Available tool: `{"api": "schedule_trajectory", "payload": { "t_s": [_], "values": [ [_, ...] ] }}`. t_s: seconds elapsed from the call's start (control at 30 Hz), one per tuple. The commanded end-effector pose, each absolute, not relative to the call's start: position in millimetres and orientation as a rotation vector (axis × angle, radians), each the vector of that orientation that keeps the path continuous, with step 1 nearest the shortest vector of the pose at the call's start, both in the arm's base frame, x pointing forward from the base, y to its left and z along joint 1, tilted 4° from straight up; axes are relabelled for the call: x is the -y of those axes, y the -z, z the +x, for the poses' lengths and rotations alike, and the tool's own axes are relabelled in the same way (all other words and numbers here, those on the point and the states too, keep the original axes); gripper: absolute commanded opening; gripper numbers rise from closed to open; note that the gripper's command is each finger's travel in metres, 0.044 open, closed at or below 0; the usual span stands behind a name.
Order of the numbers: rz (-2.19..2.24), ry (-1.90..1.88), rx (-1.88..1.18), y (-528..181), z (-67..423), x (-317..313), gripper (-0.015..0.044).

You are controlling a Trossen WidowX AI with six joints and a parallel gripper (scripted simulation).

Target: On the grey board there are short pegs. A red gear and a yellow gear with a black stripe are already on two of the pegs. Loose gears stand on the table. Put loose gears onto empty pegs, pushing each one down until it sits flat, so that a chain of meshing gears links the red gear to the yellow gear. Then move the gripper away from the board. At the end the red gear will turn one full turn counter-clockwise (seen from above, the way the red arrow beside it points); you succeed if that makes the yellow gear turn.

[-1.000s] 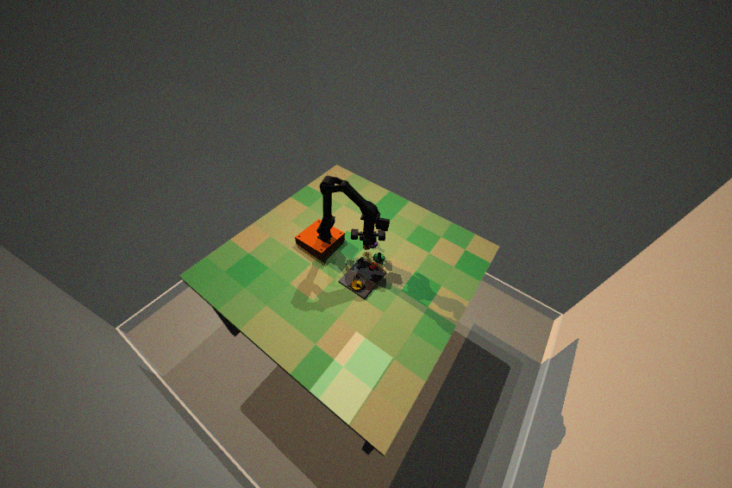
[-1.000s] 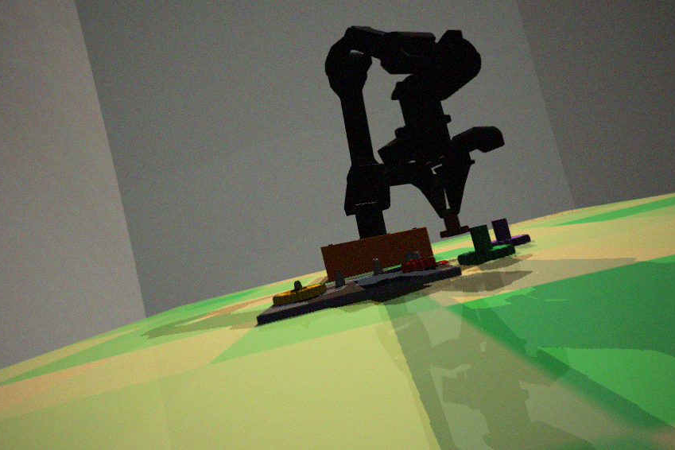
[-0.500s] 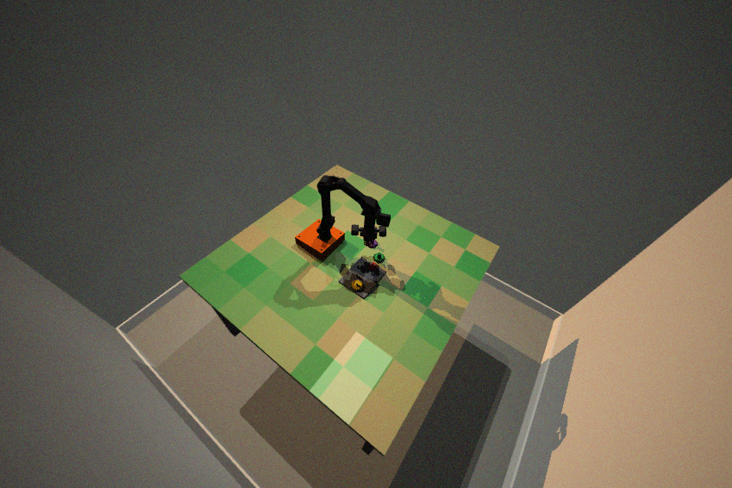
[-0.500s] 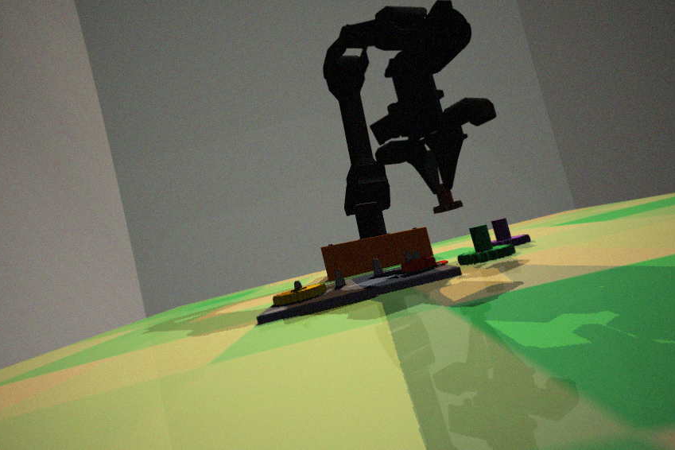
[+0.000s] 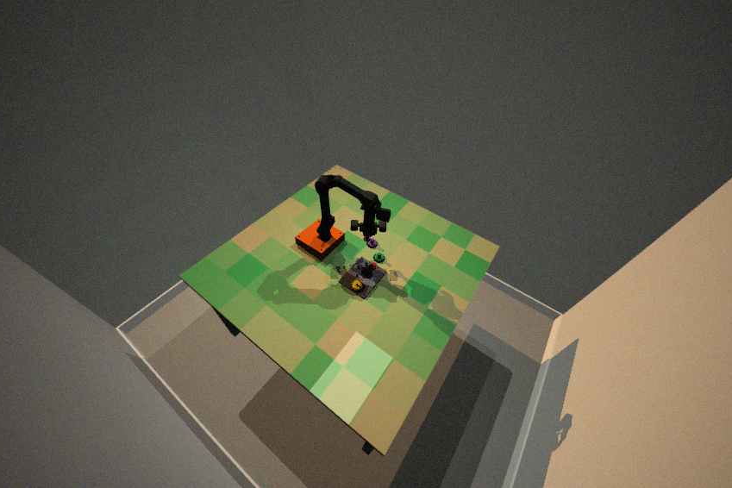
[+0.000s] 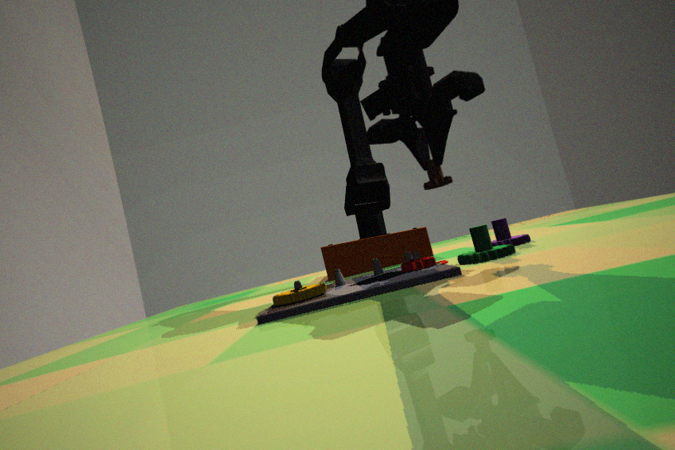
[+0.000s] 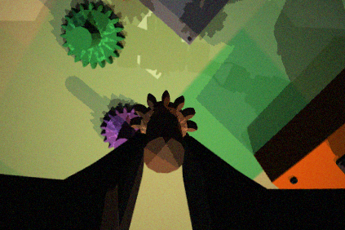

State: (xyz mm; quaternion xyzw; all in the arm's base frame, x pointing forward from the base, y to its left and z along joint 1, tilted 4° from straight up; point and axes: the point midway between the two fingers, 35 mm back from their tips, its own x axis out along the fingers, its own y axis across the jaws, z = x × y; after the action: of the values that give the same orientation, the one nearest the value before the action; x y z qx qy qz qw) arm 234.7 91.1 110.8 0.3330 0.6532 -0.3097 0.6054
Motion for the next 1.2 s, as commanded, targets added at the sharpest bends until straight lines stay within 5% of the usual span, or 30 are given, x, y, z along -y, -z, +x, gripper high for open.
{"api": "schedule_trajectory", "payload": {
  "t_s": [0.0, 1.17],
  "values": [
    [0.766, 0.709, -1.508, -121, 235, -89, 0.0000],
    [0.758, 0.708, -1.504, -90, 273, -47, 0.0000]
  ]
}}
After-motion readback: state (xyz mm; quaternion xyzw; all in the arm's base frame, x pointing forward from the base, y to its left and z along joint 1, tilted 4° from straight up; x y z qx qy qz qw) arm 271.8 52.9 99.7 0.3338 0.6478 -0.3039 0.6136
